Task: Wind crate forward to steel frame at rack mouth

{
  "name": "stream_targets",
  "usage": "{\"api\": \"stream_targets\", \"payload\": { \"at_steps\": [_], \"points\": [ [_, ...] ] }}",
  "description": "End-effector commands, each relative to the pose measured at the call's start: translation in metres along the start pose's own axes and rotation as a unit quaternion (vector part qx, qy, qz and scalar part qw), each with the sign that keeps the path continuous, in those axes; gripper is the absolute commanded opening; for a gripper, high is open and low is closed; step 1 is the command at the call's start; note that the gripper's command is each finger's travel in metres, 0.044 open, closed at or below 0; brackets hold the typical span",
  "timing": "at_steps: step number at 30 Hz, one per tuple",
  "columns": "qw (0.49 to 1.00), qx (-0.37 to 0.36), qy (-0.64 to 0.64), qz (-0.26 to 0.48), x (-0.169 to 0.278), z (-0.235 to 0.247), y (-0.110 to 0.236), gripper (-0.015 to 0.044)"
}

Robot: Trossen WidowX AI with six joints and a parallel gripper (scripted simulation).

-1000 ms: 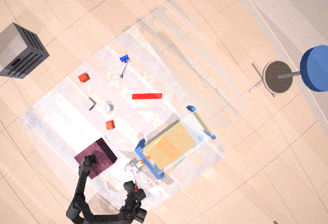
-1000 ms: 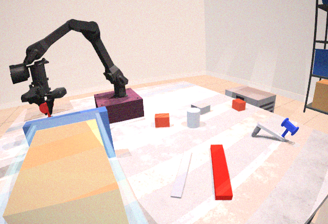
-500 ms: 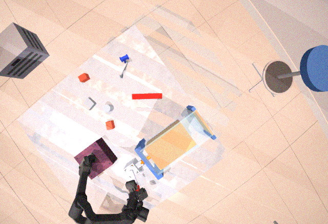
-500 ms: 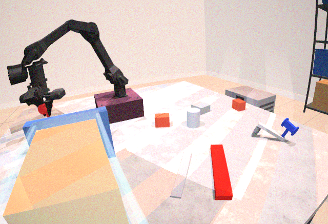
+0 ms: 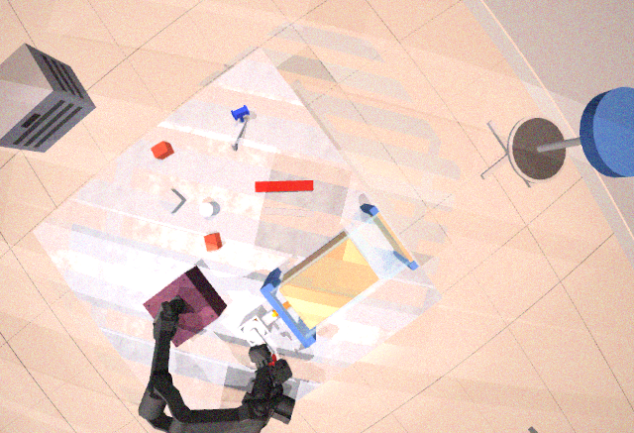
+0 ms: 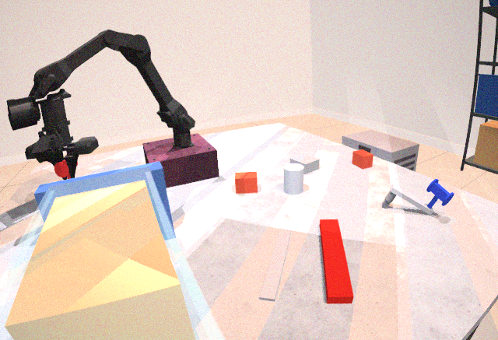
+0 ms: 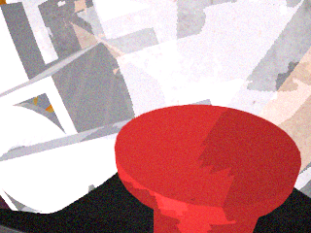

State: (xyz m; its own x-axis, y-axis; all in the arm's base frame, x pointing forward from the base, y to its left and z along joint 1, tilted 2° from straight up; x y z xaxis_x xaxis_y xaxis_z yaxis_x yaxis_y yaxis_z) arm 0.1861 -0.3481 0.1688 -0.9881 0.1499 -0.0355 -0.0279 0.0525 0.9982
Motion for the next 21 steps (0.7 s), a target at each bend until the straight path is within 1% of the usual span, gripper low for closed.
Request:
{"api": "stream_targets", "payload": {
  "at_steps": [1, 21],
  "points": [
    [1.000, -0.005, 0.008, -0.015, -0.015, 0.007, 0.002, 0.0000],
    [1.000, -0.006, 0.008, -0.016, -0.036, 0.019, 0.003, 0.0000]
  ]
}}
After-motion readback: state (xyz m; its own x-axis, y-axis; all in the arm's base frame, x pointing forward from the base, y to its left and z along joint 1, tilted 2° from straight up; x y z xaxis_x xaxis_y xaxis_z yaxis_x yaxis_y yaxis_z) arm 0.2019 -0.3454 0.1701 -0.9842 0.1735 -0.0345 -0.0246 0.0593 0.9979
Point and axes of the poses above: the point midway between the two fingers, 35 mm back from their tips, its own y axis back along the fingers, its own z axis across the jaws, x = y × z, the point moved 9 cm from there along y, back along the fingers, and after that the axes turned 9 degrees about y, right-handed, at the moved point
